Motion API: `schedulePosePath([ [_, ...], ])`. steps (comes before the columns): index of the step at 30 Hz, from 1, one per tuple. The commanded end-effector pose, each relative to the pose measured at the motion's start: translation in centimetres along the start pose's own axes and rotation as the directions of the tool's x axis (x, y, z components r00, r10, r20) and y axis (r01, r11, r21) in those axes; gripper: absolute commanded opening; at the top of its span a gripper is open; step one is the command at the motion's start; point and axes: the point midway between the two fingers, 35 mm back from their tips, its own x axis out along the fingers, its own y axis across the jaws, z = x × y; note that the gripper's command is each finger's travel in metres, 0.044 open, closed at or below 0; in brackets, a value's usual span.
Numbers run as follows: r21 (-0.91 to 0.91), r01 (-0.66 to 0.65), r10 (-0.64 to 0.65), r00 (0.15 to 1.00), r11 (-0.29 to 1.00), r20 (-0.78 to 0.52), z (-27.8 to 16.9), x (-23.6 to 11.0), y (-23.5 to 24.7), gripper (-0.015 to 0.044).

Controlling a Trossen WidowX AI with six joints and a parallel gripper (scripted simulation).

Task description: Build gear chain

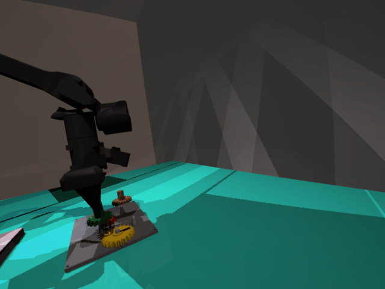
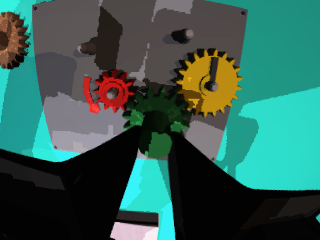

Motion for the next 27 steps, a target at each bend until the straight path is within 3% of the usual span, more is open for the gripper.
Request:
schedulePosePath([
  [1, 0.040, 0.002, -0.001, 1.000, 0.999, -0.009, -0.2, 0.8, 0.0, 0.0000],
  [16, 0.324, 0.004, -0.001, 1.000, 0.946, -0.009, -0.3, 2.2, 0.0, 0.0000],
  [27, 0.181, 0.003, -0.001, 1.000, 0.984, -0.009, -0.2, 2.2, 0.1, 0.0000],
])
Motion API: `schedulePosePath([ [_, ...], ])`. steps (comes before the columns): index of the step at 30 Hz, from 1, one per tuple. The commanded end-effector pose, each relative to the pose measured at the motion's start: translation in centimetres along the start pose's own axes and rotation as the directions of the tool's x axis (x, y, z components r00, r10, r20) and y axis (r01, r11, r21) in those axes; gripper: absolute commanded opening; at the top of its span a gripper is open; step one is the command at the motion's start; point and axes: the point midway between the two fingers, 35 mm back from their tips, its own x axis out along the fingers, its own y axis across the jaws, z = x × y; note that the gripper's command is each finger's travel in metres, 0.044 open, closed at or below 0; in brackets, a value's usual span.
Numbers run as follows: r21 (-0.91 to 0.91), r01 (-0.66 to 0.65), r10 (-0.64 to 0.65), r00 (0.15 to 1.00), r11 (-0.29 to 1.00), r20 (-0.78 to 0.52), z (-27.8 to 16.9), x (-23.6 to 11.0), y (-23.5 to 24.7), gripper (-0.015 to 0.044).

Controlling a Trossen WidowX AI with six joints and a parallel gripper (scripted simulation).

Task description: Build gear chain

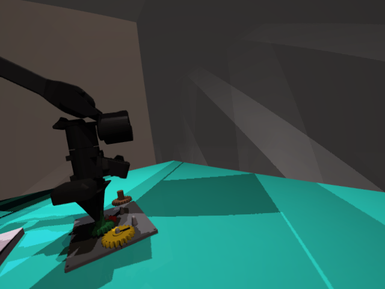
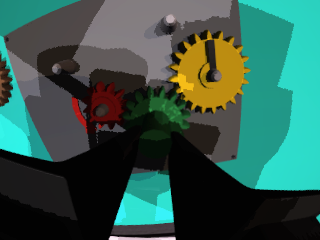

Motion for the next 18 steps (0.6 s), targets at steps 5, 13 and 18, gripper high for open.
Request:
schedulePosePath([
  [5, -0.167, 0.000, 0.000, 1.000, 0.986, -0.001, -0.10, 0.11, 0.05, 0.0000],
  [13, -0.278, 0.000, 0.000, 1.000, 0.960, -0.001, -0.05, 0.24, -0.06, 0.0000],
  [18, -0.250, 0.000, 0.000, 1.000, 0.968, -0.001, 0.01, 0.32, -0.01, 0.0000],
])
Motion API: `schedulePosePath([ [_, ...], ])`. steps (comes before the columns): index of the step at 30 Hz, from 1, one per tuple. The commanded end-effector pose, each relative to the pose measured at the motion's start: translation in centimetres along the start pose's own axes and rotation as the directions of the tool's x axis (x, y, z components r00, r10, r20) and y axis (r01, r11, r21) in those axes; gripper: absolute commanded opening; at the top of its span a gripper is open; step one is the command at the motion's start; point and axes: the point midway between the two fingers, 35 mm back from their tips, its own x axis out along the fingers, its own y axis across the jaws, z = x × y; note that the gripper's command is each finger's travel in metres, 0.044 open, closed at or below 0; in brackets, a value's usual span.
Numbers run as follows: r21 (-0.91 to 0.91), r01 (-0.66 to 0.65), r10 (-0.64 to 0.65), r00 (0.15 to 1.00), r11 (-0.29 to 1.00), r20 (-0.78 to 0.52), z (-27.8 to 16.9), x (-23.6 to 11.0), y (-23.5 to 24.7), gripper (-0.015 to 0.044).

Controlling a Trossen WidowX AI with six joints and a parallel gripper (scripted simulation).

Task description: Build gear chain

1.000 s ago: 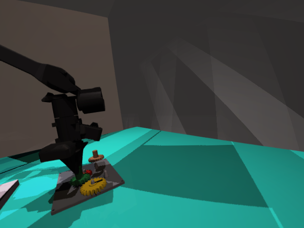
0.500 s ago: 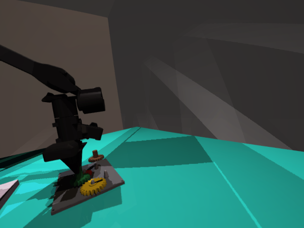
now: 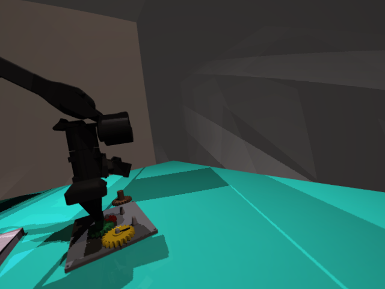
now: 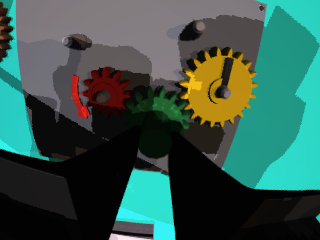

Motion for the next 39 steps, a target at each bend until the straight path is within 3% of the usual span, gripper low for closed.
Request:
schedulePosePath([
  [1, 0.026, -0.001, 0.001, 1.000, 1.000, 0.000, 0.0, 0.1, 0.0, 0.0000],
  [17, 0.344, 0.000, 0.001, 1.000, 0.939, 0.000, -0.1, 0.4, 0.0, 0.0000],
  [25, 0.338, 0.000, 0.001, 1.000, 0.941, 0.000, 0.0, 0.6, 0.0, 0.0000],
  [30, 0.289, 0.000, 0.001, 1.000, 0.957, 0.000, 0.0, 0.4, 0.1, 0.0131],
  [39, 0.203, 0.000, 0.000, 1.000, 0.979, 0.000, 0.0, -2.2, 0.0, 0.0140],
])
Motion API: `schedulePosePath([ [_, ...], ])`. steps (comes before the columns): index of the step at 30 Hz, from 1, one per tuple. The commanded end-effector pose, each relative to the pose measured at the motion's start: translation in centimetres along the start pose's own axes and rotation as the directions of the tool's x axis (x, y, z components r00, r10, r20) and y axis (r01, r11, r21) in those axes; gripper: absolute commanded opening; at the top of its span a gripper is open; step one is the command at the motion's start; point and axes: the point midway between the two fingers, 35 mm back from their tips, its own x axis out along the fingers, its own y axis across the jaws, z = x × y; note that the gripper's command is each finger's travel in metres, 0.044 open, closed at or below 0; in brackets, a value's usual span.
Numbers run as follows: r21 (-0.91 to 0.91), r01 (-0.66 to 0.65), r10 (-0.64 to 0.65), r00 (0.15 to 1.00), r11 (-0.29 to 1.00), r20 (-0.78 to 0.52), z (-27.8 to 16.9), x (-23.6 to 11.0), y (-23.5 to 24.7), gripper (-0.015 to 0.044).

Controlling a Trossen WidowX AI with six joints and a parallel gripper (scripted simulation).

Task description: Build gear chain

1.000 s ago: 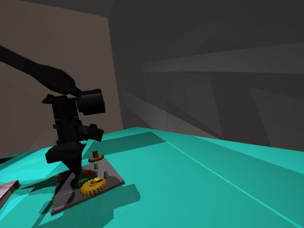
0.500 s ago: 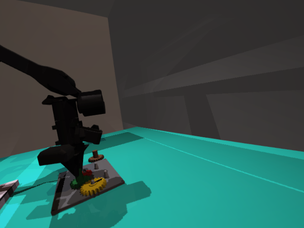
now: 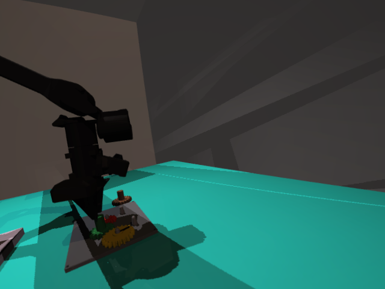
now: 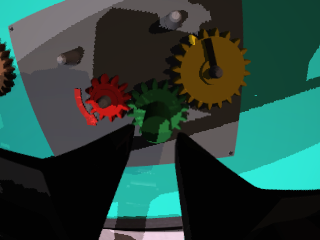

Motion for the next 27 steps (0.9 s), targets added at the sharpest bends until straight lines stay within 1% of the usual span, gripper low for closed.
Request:
schedulePosePath([
  [1, -0.030, 0.001, -0.001, 1.000, 1.000, 0.012, 0.2, -2.1, 0.0, 0.0140],
  [3, -0.043, 0.001, -0.001, 1.000, 0.999, 0.012, 0.1, -3.2, 0.0, 0.0140],
  [5, -0.048, 0.001, -0.001, 1.000, 0.999, 0.012, 0.1, -3.6, 0.0, 0.0140],
  [6, -0.034, 0.000, 0.000, 1.000, 0.999, 0.015, 0.2, -3.0, 0.0, 0.0166],
  [7, -0.034, 0.000, 0.000, 1.000, 0.999, 0.015, 0.2, -3.6, 0.0, 0.0193],
  [10, -0.034, 0.001, 0.000, 1.000, 0.999, 0.014, -0.2, -7.0, 0.0, 0.0271],
  [11, -0.034, 0.001, 0.000, 1.000, 0.999, 0.014, -0.3, -7.6, 0.0, 0.0298],
  [16, -0.034, 0.001, 0.000, 1.000, 0.999, 0.014, -0.3, -7.8, 0.0, 0.0429],
  [17, -0.034, 0.001, 0.000, 1.000, 0.999, 0.014, -0.3, -7.8, 0.0, 0.0440],
  [27, -0.034, 0.001, 0.000, 1.000, 0.999, 0.014, -0.3, -7.8, 0.0, 0.0440],
])
